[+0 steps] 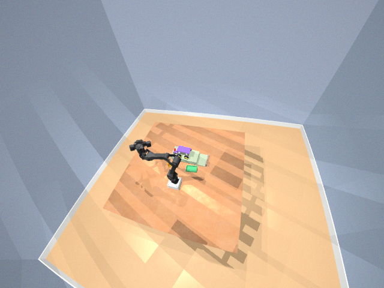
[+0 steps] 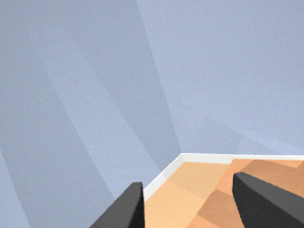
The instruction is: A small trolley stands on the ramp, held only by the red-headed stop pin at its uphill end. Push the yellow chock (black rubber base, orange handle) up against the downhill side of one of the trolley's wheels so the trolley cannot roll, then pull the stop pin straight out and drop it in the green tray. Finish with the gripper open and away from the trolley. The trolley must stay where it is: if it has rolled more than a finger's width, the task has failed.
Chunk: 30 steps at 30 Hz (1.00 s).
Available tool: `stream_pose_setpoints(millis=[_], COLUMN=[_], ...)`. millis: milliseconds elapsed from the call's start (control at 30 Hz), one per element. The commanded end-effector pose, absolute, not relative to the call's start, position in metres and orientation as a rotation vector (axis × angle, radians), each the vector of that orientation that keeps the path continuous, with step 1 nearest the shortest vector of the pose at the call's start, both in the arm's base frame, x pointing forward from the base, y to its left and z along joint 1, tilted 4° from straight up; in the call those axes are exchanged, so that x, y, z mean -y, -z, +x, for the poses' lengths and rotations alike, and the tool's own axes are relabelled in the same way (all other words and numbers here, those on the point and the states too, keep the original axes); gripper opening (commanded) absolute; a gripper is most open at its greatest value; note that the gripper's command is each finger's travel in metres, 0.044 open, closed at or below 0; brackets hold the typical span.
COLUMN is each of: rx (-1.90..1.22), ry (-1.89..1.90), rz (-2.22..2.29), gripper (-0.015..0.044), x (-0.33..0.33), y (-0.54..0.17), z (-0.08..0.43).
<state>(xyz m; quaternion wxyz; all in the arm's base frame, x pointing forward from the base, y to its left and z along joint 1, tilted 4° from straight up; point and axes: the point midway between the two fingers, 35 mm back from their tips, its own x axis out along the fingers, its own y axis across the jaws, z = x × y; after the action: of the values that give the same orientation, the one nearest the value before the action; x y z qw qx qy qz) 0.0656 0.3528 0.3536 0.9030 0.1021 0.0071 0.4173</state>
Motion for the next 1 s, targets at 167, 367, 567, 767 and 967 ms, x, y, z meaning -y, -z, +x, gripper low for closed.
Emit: stream_pose_setpoints(millis=[167, 367, 567, 767, 967], rx=[-0.307, -0.531, -0.755, -0.956, -1.113], ry=[-0.817, -0.705, -0.527, -0.279, 0.037], rz=[0.324, 0.422, 0.545, 0.686, 0.840], gripper=[0.0190, 0.0190, 0.0190, 0.0190, 0.0190], x=[-0.360, -0.350, -0.330, -0.303, -0.269], y=[-0.301, -0.262, -0.223, -0.186, -0.155], z=[0.099, 0.125, 0.144, 0.156, 0.161])
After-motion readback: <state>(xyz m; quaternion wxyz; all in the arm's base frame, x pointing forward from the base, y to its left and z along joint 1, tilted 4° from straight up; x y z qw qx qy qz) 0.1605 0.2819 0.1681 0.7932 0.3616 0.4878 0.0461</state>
